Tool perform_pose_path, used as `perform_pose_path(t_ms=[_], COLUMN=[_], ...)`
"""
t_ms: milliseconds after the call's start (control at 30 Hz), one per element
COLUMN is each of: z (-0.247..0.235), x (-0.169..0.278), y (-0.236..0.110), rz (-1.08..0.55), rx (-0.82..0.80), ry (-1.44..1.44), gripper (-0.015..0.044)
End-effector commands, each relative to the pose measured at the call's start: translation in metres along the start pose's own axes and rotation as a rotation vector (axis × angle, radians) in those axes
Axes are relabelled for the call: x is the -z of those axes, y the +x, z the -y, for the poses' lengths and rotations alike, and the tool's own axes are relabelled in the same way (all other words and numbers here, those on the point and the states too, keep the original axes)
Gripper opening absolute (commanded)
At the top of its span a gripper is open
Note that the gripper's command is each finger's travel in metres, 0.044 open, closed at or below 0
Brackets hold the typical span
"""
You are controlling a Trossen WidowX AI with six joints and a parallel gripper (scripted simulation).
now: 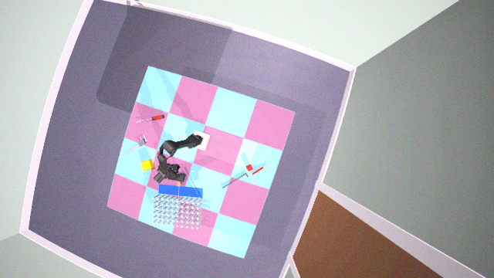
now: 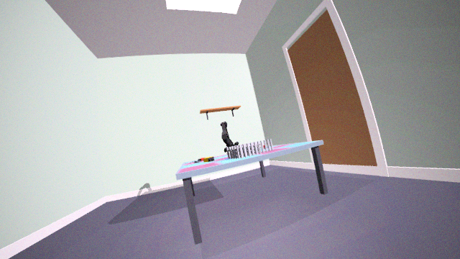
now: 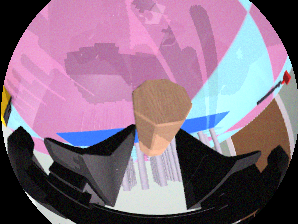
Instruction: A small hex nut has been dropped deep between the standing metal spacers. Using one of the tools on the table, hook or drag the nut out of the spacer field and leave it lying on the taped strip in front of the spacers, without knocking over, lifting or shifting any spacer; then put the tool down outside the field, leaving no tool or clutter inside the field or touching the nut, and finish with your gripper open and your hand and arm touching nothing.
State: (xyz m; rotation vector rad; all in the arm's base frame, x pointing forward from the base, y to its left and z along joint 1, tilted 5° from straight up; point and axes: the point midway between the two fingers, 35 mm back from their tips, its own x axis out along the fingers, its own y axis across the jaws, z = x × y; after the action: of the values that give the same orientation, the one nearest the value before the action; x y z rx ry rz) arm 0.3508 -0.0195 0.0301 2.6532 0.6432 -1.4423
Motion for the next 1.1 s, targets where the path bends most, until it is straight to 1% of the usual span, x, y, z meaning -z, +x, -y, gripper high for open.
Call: perform_pose_path(t_ms=[0, 533, 1067], z=[0.0, -0.003, -0.005], x=[-0.002, -0.009, -0.018], y=[0.004, 0.013, 0.006], rz=[-0.004, -0.004, -0.003], rx=[0.009, 0.008, 0.007], ry=[-0.004, -0.003, -0.003], gripper=[0.0, 0.0, 0.0])
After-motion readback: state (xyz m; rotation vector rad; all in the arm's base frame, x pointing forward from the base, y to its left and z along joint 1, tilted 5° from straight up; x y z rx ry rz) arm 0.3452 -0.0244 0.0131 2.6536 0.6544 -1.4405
